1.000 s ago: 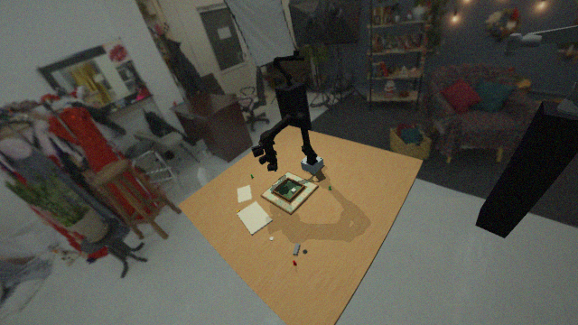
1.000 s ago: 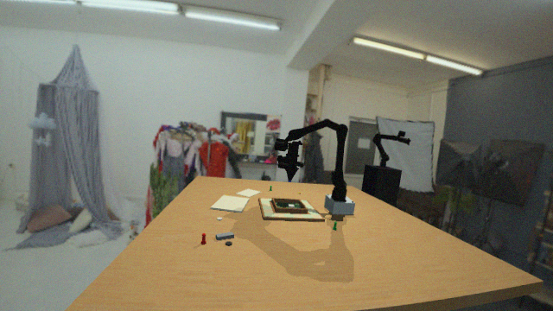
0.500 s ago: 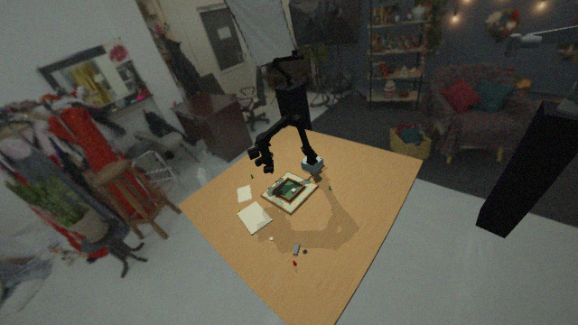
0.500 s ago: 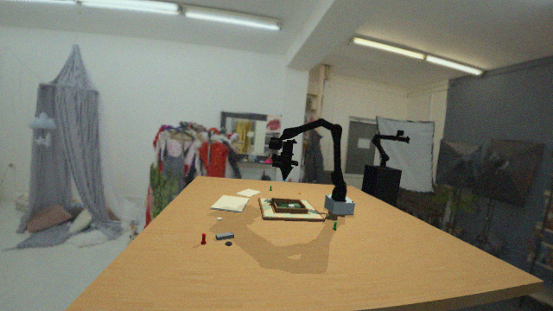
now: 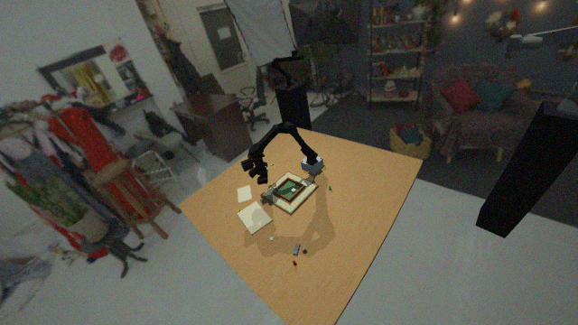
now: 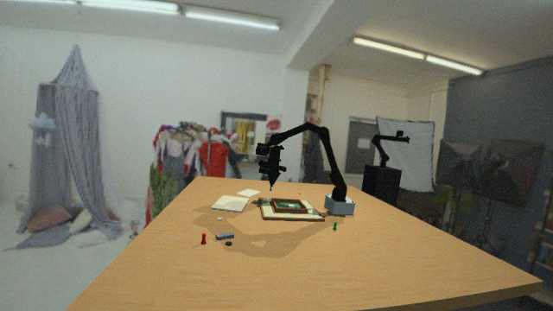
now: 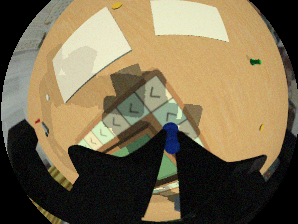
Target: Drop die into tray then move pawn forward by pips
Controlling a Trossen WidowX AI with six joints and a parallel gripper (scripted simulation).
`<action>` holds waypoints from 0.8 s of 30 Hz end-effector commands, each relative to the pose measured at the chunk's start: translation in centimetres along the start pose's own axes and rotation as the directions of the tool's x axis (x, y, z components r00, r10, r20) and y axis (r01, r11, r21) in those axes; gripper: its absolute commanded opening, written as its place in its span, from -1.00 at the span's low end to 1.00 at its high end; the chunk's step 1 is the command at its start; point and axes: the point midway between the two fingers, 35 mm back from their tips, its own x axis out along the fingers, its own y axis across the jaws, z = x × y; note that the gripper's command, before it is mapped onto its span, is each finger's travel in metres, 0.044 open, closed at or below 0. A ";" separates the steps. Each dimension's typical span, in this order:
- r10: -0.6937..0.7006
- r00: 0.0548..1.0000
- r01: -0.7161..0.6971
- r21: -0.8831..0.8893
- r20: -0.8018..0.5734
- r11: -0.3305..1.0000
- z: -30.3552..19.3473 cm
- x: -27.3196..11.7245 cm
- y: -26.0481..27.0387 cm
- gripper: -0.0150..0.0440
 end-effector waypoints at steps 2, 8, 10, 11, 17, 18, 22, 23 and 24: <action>0.004 1.000 -0.004 0.003 0.005 1.000 1.5 1.5 1.7 -0.49; 0.005 1.000 -0.005 0.003 0.005 1.000 2.1 2.5 2.5 -0.49; 0.005 1.000 -0.005 0.003 0.005 1.000 2.1 3.1 2.5 -0.49; 0.005 1.000 -0.005 0.003 0.005 1.000 2.1 3.5 2.6 -0.49; 0.005 1.000 -0.005 0.003 0.005 1.000 2.1 5.9 2.5 -0.49; 0.005 1.000 -0.005 0.003 0.005 1.000 2.1 5.9 2.5 -0.49; 0.005 1.000 -0.005 0.003 0.005 1.000 2.1 6.1 2.6 -0.49; 0.005 1.000 -0.005 0.003 0.005 1.000 2.1 6.2 2.6 -0.49; 0.005 1.000 -0.005 0.003 0.005 1.000 2.1 6.3 2.6 -0.49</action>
